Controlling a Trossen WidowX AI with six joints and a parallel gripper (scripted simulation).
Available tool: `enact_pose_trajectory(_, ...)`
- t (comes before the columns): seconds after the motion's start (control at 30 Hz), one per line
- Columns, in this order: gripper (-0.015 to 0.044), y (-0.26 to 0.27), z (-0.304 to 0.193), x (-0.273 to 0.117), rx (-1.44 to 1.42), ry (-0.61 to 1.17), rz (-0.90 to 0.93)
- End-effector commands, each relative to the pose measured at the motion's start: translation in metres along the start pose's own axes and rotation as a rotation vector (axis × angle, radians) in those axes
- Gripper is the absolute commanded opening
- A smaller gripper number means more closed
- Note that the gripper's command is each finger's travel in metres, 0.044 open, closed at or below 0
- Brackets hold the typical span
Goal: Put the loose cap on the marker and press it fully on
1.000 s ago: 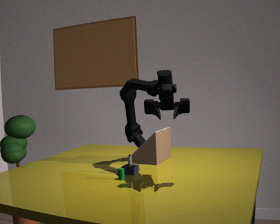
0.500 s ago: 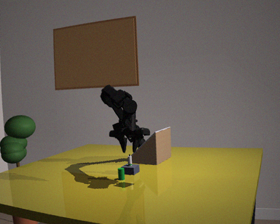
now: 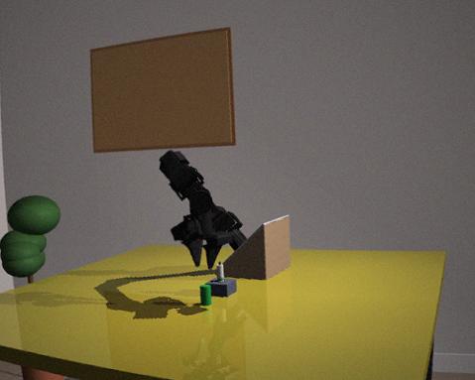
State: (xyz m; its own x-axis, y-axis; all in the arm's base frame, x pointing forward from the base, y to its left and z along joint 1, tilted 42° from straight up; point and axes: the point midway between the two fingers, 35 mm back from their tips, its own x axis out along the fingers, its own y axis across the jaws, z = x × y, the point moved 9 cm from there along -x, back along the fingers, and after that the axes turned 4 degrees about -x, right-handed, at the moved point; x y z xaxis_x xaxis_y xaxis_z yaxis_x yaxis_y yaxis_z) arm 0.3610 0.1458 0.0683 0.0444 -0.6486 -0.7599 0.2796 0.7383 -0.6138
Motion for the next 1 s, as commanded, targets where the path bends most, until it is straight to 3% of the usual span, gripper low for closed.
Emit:
enact_pose_trajectory(0.0, 0.025, -0.003, 0.0, 0.02, 0.0, 0.011, -0.013)
enact_pose_trajectory(0.97, 0.025, -0.003, -0.001, 0.068, 0.0, 0.011, -0.014)
